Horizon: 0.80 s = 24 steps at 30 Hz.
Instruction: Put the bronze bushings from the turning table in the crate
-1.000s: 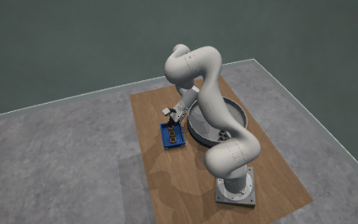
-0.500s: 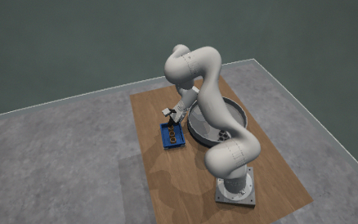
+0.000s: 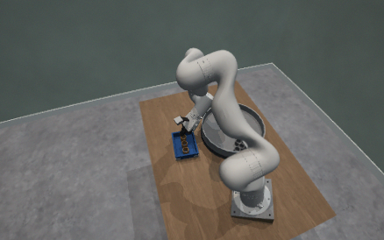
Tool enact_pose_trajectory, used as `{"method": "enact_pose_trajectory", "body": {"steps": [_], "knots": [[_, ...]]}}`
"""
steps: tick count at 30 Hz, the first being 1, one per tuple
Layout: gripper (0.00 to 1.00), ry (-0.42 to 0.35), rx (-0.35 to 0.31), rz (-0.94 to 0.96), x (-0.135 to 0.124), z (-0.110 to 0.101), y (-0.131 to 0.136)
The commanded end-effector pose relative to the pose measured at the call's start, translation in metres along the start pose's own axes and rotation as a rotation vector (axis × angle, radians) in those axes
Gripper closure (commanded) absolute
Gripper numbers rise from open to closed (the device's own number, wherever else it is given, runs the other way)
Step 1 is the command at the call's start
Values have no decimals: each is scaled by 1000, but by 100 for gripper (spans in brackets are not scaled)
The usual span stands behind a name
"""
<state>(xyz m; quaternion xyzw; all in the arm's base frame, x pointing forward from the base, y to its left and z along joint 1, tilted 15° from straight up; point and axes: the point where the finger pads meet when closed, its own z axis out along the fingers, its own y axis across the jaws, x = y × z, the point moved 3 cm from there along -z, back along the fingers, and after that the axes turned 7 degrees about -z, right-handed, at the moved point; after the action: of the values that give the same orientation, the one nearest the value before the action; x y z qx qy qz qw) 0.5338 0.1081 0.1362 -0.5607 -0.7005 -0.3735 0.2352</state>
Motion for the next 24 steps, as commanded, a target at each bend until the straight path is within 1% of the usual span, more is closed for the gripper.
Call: {"method": "enact_pose_trajectory", "body": {"steps": [1, 9, 10, 24], "knots": [[100, 0, -1, -1, 0, 0, 1], [100, 0, -1, -1, 0, 0, 1], [89, 0, -1, -1, 0, 0, 1], [89, 0, -1, -1, 0, 0, 1]]}}
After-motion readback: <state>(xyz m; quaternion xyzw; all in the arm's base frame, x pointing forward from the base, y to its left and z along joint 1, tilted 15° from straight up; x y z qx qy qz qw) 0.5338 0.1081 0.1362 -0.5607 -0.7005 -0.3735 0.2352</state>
